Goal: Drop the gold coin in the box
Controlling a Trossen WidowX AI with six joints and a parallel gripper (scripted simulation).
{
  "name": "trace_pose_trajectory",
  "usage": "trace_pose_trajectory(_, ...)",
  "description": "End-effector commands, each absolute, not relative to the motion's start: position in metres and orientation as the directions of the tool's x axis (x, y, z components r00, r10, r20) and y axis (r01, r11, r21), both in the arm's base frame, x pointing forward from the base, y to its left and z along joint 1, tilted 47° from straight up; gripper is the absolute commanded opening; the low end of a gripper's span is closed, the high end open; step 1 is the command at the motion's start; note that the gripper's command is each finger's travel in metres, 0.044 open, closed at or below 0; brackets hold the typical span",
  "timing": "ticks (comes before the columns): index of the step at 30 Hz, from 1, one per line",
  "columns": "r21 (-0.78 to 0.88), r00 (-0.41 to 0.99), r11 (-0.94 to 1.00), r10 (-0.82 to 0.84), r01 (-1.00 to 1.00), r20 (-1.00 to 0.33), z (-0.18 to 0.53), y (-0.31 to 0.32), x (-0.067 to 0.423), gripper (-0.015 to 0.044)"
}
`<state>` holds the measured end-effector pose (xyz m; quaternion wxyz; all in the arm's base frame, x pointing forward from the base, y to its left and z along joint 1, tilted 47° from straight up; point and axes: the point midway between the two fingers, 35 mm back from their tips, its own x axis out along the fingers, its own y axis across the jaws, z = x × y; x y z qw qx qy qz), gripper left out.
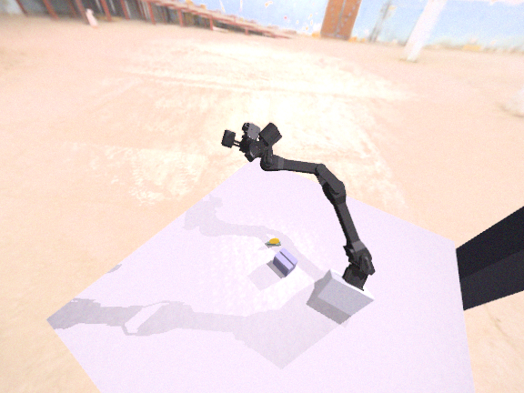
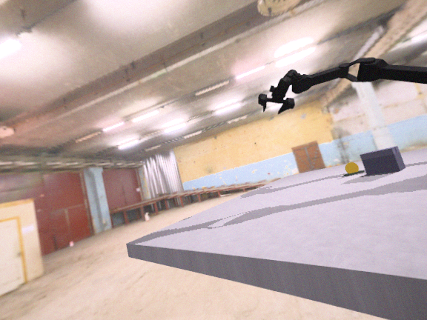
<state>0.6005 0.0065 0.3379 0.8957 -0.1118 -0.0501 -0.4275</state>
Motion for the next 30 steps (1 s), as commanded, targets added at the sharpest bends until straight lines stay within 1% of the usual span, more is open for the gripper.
trace_pose_trajectory(1,-0.167,0.632,0.610,-0.754,0.775,0.180,0.336,0.006,0.601,0.0374)
trace_pose_trajectory(3,-0.246,0.650,0.610,-0.747,0.753,0.140,0.322,0.003,0.603,0.0321)
trace_pose_trajectory(9,-0.555,0.680,0.600,-0.729,0.577,-0.082,0.250,-0.014,0.597,0.0164)
trace_pose_trajectory(14,-0.703,0.651,0.614,-0.705,0.359,-0.283,0.193,-0.026,0.572,0.0161)
trace_pose_trajectory(17,-0.755,0.591,0.619,-0.699,0.216,-0.403,0.160,-0.035,0.546,0.0161)
trace_pose_trajectory(19,-0.771,0.549,0.621,-0.698,0.143,-0.460,0.144,-0.040,0.530,0.0161)
trace_pose_trajectory(24,-0.788,0.382,0.612,-0.714,-0.066,-0.587,0.103,-0.057,0.476,0.0161)
trace_pose_trajectory(30,-0.728,0.137,0.616,-0.728,-0.302,-0.672,0.072,-0.075,0.398,0.0161)
